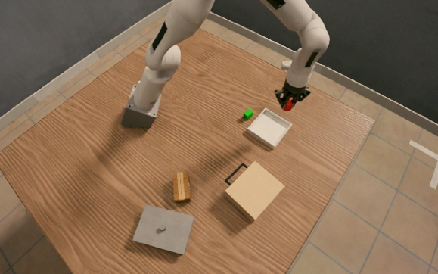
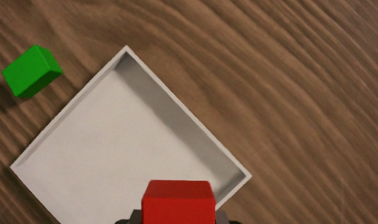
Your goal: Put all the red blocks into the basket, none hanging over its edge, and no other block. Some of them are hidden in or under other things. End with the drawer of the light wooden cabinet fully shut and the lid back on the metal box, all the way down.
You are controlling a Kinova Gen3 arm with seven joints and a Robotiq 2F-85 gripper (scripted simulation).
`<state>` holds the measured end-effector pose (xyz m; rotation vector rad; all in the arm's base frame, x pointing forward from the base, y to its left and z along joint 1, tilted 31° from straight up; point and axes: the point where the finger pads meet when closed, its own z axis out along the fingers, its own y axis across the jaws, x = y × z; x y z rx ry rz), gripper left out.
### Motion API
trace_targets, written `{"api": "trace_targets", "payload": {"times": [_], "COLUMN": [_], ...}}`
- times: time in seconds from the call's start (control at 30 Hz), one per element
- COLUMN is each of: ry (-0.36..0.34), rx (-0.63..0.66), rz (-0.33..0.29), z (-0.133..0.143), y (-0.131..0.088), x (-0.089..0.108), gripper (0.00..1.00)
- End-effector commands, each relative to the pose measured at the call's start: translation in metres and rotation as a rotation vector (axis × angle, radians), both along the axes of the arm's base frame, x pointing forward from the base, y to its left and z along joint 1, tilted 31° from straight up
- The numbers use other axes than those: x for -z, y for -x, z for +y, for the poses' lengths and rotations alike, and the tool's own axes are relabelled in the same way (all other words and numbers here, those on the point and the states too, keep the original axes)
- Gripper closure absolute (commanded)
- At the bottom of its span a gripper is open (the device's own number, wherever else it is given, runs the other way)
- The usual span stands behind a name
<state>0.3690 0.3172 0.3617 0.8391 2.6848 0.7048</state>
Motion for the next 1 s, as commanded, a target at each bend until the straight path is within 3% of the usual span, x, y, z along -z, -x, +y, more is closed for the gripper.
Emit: {"api": "trace_targets", "payload": {"times": [0.0, 0.97], "ry": [-0.003, -0.002], "rx": [0.000, -0.001], "rz": [0.005, 0.007], "z": [0.003, 0.019], "y": [-0.001, -0.016], "x": [0.005, 0.043], "gripper": [0.90, 0.90]}}
